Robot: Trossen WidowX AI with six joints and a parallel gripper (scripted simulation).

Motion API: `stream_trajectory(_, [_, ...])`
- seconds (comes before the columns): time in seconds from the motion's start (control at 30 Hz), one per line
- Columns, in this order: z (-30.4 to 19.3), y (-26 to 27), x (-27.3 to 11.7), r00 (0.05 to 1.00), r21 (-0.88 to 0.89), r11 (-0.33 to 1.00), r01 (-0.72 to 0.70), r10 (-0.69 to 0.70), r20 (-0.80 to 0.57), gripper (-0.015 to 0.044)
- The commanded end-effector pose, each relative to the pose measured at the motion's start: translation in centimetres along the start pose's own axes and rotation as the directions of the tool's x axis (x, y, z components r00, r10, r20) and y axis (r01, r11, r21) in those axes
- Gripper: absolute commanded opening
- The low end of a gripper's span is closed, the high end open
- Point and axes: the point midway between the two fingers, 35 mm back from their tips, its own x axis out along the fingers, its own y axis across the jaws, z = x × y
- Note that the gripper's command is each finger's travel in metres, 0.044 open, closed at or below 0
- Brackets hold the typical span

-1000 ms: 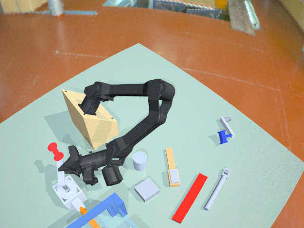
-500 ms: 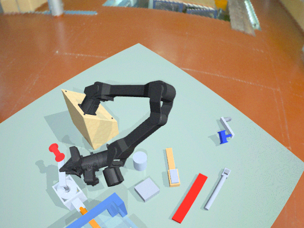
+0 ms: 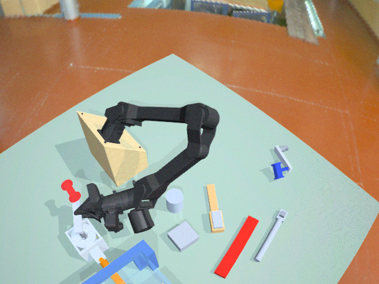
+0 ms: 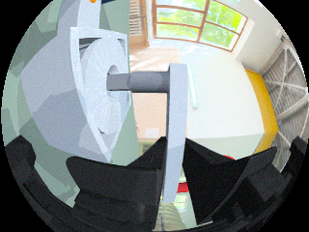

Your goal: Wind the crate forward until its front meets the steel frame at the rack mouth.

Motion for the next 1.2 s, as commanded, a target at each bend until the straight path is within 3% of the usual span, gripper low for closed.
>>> stream_trajectory(0.0, [0.0,0.08,0.03,1.0,0.002,1.0,0.006,-0.006,0.0,0.0])
stream_trajectory(0.27, [-0.01,0.3,0.07,1.0,0.0,1.0,0.0,0.0,0.0,0.0])
stream_trajectory(0.57, [-0.03,0.23,0.06,1.0,0.0,1.0,-0.002,0.002,-0.001,0.0236])
stream_trajectory(1.17, [-0.03,0.23,0.06,1.0,0.0,1.0,-0.002,0.002,-0.001,0.024])
